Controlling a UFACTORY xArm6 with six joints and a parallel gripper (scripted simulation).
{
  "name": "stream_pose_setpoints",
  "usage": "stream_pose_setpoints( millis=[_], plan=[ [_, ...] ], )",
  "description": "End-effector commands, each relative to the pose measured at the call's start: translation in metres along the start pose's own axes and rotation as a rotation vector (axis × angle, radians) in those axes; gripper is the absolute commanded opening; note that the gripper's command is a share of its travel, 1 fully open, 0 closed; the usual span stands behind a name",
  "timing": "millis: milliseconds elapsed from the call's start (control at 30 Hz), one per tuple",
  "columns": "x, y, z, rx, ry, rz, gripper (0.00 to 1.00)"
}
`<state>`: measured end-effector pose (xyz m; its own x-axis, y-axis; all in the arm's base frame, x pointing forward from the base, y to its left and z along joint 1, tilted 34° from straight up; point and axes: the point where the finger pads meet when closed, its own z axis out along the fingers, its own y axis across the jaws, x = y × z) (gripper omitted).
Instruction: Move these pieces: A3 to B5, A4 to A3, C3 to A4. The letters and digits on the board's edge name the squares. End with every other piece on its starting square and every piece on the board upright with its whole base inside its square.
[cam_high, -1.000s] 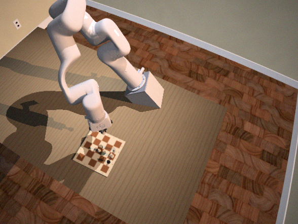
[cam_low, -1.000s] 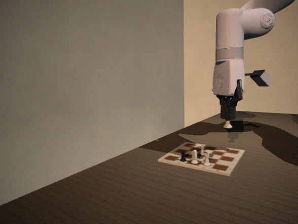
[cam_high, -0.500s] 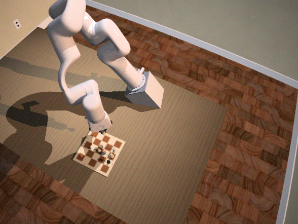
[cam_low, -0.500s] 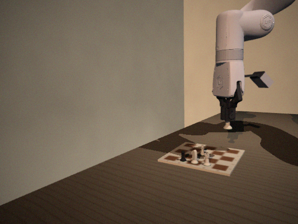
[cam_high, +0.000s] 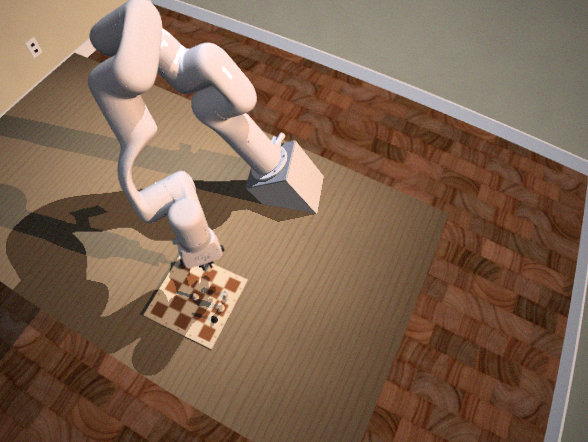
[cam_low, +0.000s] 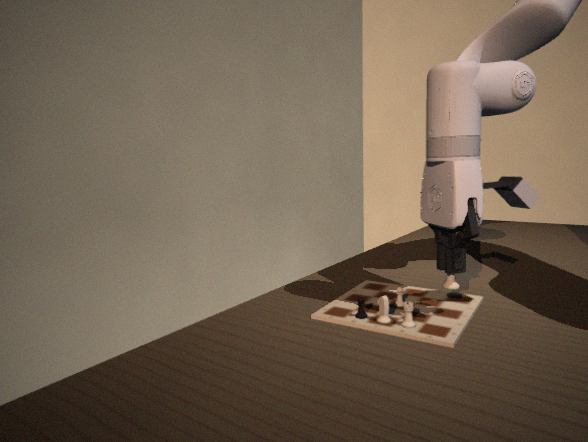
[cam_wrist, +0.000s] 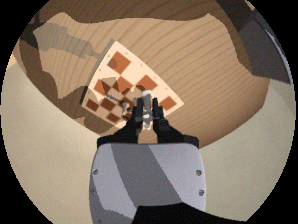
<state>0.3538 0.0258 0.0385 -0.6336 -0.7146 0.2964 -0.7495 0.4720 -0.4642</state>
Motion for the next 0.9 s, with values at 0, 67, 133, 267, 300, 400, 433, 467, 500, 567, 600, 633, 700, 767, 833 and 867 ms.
stream_pose_setpoints(
  millis=[0,67,133,267,300,400,433,467,500,567,600,633,700,767,833,867],
  plan=[
    [-0.003,-0.003,0.016,0.007,-0.005,0.003,0.0],
    [-0.003,-0.003,0.023,0.007,-0.005,0.003,0.0],
    [-0.003,-0.004,0.029,0.007,-0.005,0.003,0.0],
    [-0.003,-0.004,0.036,0.007,-0.005,0.003,0.0],
    [-0.003,-0.004,0.037,0.007,-0.005,0.003,0.0],
    [-0.003,-0.004,0.037,0.007,-0.005,0.003,0.0],
    [-0.003,-0.004,0.037,0.007,-0.005,0.003,0.0],
    [-0.003,-0.004,0.037,0.007,-0.005,0.003,0.0],
    [-0.003,-0.004,0.038,0.007,-0.005,0.003,0.0],
    [-0.003,-0.004,0.038,0.007,-0.005,0.003,0.0],
    [-0.003,-0.004,0.038,0.007,-0.005,0.003,0.0],
    [-0.003,-0.004,0.038,0.007,-0.005,0.003,0.0],
    [-0.003,-0.004,0.038,0.007,-0.005,0.003,0.0],
    [-0.003,-0.004,0.038,0.007,-0.005,0.003,0.0],
    [-0.003,-0.004,0.038,0.007,-0.005,0.003,0.0],
    [-0.003,-0.004,0.038,0.007,-0.005,0.003,0.0]
  ],
)
